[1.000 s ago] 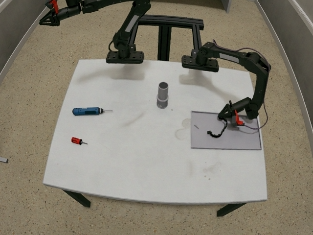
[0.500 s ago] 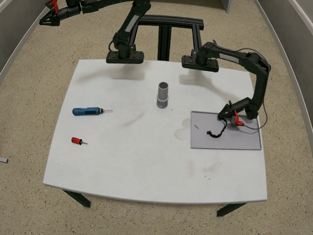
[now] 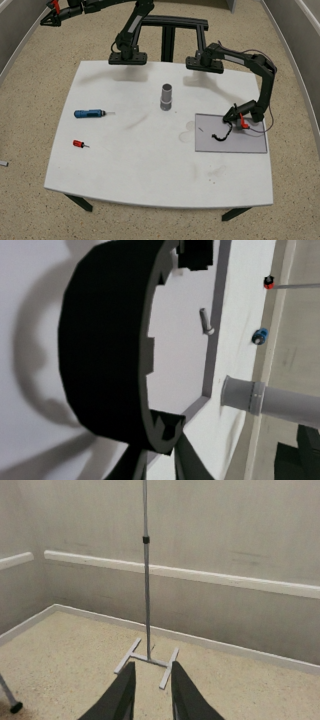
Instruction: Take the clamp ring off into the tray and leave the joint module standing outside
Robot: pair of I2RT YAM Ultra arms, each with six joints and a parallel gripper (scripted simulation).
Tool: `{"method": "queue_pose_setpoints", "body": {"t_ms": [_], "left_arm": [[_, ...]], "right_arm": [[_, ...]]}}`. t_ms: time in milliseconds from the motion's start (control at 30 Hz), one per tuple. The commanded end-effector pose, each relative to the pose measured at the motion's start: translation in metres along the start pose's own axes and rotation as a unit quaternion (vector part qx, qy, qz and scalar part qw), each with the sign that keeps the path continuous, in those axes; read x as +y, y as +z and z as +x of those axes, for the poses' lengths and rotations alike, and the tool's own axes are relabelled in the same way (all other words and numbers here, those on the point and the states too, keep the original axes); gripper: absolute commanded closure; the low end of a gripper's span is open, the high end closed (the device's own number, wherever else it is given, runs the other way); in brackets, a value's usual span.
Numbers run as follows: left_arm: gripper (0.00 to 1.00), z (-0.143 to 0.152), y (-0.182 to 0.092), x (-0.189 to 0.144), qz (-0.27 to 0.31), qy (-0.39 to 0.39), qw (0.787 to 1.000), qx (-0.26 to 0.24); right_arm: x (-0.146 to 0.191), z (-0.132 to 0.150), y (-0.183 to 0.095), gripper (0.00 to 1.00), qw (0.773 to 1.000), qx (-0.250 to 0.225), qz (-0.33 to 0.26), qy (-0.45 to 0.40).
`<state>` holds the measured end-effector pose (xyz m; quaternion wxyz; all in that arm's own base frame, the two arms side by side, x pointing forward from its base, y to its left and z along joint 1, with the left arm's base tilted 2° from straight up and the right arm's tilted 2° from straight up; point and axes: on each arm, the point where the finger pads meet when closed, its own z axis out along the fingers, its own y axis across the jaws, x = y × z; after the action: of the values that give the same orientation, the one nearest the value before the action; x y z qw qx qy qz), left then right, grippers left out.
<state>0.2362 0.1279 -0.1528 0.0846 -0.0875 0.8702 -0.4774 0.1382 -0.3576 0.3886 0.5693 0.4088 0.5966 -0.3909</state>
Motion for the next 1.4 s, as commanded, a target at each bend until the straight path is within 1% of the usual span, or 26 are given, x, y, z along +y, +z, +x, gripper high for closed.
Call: {"method": "queue_pose_setpoints", "body": {"t_ms": [0, 300, 400, 500, 733, 1100, 1233, 1367], "left_arm": [[0.94, -0.0116, -0.0066, 0.0010, 0.000, 0.012, 1.000, -0.016], [0.94, -0.0116, -0.0036, 0.0060, -0.003, 0.015, 1.000, -0.017], [0.94, -0.0159, -0.0095, 0.0031, -0.008, 0.021, 1.000, -0.020], [0.94, -0.0162, -0.0099, 0.0030, -0.009, 0.021, 1.000, -0.020], [0.94, -0.0120, -0.0035, 0.0063, -0.003, 0.016, 1.000, -0.017], [0.94, -0.0108, -0.0021, 0.0063, -0.001, 0.014, 1.000, -0.015], [0.94, -0.0149, -0.0063, 0.0056, -0.007, 0.021, 1.000, -0.018], [0.94, -0.0131, -0.0036, 0.0073, -0.005, 0.019, 1.000, -0.017]], "right_arm": [[0.0044, -0.0389, -0.0073, 0.80, 0.999, -0.049, -0.003, 0.003], [0.0044, -0.0389, -0.0073, 0.80, 0.999, -0.049, -0.003, 0.003], [0.0044, -0.0389, -0.0073, 0.80, 0.999, -0.049, -0.003, 0.003], [0.0044, -0.0389, -0.0073, 0.80, 0.999, -0.049, -0.003, 0.003], [0.0044, -0.0389, -0.0073, 0.80, 0.999, -0.049, -0.003, 0.003], [0.0044, -0.0389, -0.0073, 0.80, 0.999, -0.049, -0.003, 0.003], [0.0044, -0.0389, -0.0073, 0.80, 0.999, -0.049, -0.003, 0.003], [0.0044, -0.0389, -0.0073, 0.80, 0.999, -0.049, -0.003, 0.003]]}}
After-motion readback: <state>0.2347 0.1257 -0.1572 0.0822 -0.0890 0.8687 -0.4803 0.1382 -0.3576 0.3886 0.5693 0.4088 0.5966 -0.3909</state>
